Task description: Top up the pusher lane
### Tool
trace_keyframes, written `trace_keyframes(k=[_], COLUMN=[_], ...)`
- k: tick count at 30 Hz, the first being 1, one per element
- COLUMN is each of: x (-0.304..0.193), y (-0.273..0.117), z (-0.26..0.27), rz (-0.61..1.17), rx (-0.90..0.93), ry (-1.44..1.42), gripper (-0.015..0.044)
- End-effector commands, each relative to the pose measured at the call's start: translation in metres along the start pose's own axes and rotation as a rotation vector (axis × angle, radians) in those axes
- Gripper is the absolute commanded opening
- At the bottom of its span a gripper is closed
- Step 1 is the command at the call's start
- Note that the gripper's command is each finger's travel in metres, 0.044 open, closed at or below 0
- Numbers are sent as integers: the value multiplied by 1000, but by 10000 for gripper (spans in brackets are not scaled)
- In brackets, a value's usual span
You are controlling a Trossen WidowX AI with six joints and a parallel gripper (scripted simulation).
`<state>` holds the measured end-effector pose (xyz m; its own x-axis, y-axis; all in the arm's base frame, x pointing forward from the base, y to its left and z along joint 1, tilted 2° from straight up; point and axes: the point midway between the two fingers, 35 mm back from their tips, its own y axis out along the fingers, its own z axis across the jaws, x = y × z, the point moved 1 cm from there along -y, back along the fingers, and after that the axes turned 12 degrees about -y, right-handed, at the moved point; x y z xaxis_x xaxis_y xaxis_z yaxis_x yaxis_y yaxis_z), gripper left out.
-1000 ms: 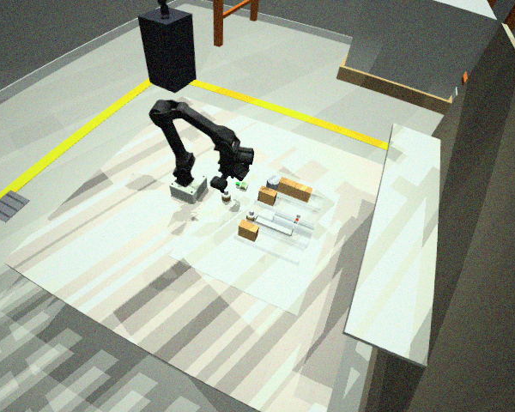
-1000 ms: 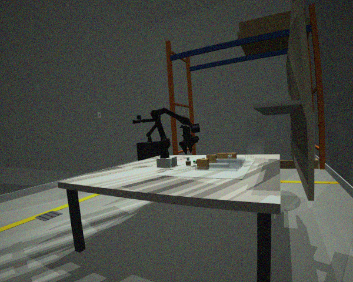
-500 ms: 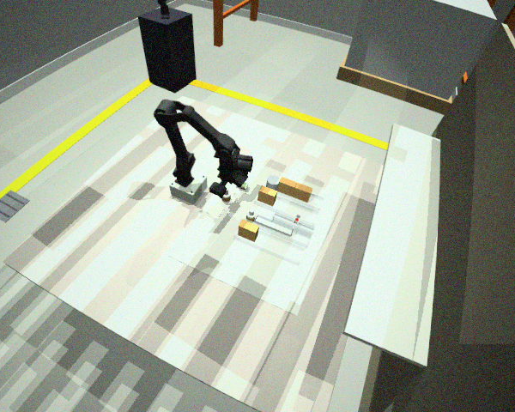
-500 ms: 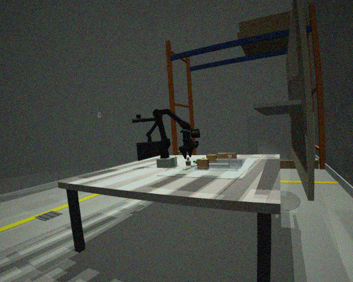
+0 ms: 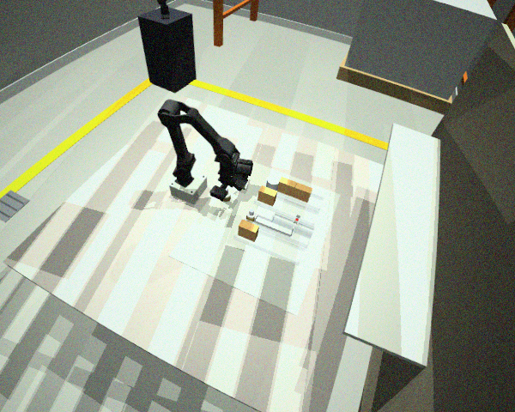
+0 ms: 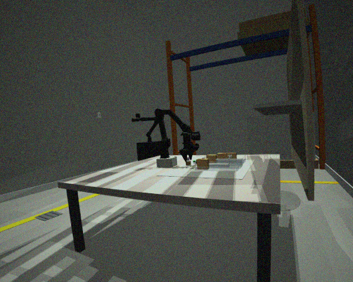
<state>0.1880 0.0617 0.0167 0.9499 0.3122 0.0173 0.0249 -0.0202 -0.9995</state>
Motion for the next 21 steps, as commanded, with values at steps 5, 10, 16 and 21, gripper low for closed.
trace_keyframes(k=[5, 10, 16, 21], x=[-2, -2, -2, -2], y=[12, 12, 12, 12], z=[-1, -1, -1, -1], rz=[4, 4, 4, 4], rx=[-5, -5, -5, -5], ry=[-4, -4, -4, -4], gripper=[440, 309, 171, 137])
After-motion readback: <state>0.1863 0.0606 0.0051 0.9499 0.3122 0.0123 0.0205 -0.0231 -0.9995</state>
